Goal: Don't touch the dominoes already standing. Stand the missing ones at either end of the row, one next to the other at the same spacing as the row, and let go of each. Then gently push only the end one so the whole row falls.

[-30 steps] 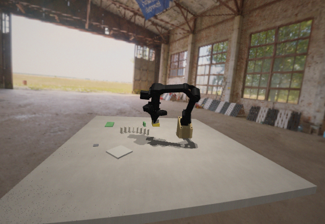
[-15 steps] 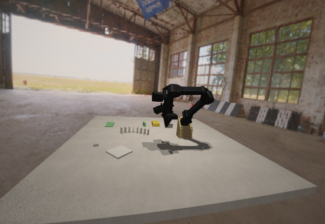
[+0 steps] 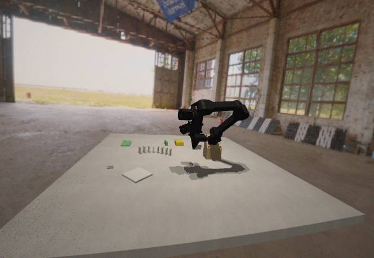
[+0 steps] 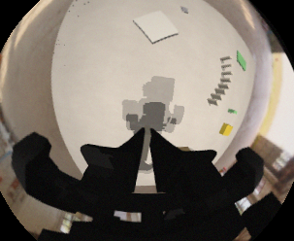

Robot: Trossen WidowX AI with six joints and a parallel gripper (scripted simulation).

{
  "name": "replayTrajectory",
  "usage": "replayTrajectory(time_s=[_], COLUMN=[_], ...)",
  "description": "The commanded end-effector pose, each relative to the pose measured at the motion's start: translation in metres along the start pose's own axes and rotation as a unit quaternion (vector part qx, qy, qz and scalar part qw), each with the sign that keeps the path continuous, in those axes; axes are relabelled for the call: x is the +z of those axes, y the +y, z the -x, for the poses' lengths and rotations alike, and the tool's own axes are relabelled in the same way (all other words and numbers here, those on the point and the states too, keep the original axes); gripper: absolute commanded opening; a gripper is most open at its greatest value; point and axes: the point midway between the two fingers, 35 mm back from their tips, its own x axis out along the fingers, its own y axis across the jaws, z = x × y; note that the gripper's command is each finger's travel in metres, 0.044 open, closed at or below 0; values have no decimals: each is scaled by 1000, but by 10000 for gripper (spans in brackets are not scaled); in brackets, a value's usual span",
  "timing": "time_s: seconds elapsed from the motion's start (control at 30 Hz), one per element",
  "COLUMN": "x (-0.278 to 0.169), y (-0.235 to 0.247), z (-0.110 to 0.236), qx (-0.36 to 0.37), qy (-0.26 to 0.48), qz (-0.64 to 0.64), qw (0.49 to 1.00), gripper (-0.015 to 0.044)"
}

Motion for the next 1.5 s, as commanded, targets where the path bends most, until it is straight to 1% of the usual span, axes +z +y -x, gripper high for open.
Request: replayTrajectory(time_s=[0.0,0.37,0.73,1.1,1.47], x=[0,13,29,41,43], y=[-9,-24,-25,-13,7], z=[-13,-41,-60,-70,-71], qx=[-45,-145,-213,-242,-234], qy=[-10,-67,-157,-269,-389], qz=[27,100,158,193,200], qw=[999,982,951,912,868], gripper=[20,20,20,20,20])
